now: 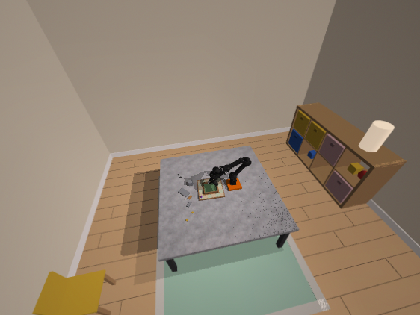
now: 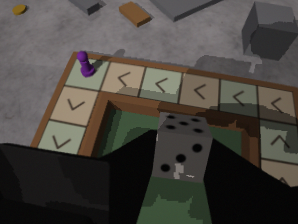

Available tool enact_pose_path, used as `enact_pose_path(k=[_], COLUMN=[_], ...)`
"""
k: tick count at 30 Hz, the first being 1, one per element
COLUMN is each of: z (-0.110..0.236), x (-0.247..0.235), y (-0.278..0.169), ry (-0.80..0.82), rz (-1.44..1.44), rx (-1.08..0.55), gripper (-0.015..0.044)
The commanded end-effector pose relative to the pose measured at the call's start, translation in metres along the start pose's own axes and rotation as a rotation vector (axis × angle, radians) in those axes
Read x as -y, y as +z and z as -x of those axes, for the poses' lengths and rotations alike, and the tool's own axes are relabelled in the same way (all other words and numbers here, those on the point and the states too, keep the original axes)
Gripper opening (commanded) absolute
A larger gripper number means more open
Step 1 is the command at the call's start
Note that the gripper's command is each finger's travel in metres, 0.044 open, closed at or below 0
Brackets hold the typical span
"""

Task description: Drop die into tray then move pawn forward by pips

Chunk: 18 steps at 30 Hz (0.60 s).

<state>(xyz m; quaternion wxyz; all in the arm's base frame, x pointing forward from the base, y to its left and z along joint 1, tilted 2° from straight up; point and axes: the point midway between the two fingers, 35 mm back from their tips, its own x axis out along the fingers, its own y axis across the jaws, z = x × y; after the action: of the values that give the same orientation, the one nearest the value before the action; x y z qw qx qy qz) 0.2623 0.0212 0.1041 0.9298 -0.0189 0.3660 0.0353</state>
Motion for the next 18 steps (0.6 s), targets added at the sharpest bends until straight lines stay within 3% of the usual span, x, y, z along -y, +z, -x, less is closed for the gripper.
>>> enact_pose_path(k=[1, 16, 18], z=[0.0199, 0.0180, 0.0180], x=[-0.0003, -0.0007, -0.0007], y=[0.0069, 0.0056, 0.0056], ry=[-0.003, 0.001, 0.001], rz=[0.000, 0.003, 0.003], rx=[0.020, 0.021, 0.021], gripper=[0.0000, 0.0000, 0.0053])
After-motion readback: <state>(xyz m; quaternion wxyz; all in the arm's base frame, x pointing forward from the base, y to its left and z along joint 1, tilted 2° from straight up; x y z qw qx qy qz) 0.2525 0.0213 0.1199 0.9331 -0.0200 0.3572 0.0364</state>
